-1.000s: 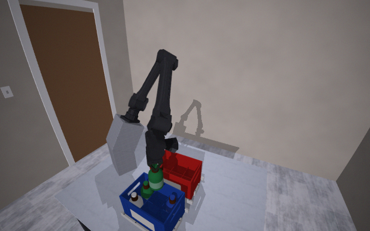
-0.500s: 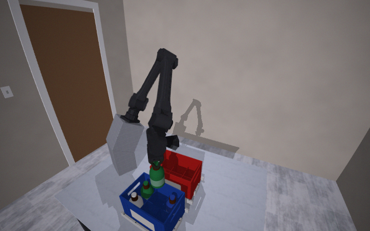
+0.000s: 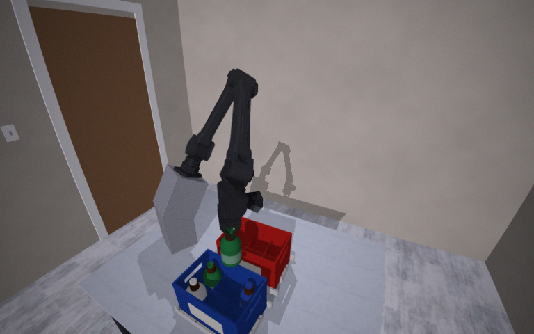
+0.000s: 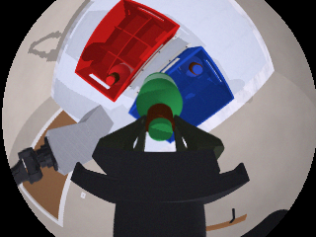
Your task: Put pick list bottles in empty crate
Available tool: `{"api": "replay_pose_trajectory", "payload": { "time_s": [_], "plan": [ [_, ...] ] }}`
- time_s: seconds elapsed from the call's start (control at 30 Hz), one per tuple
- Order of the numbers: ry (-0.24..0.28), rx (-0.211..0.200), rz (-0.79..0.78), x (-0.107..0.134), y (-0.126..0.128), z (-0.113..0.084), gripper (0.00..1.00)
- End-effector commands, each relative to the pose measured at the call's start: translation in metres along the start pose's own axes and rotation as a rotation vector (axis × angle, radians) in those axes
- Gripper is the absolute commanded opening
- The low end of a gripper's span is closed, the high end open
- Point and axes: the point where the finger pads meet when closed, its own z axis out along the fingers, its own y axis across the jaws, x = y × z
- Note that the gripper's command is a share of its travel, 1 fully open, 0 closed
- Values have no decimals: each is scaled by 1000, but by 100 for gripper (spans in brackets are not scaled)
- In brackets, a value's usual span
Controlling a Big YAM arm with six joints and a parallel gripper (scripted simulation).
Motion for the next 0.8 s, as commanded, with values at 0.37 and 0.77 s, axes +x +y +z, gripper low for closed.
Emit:
{"api": "replay_pose_trajectory", "payload": {
  "time_s": [0.37, 0.77],
  "plan": [
    [-6, 54, -21, -37, 13, -22, 0],
    [-13, 72, -35, -56, 22, -24, 0]
  ]
}}
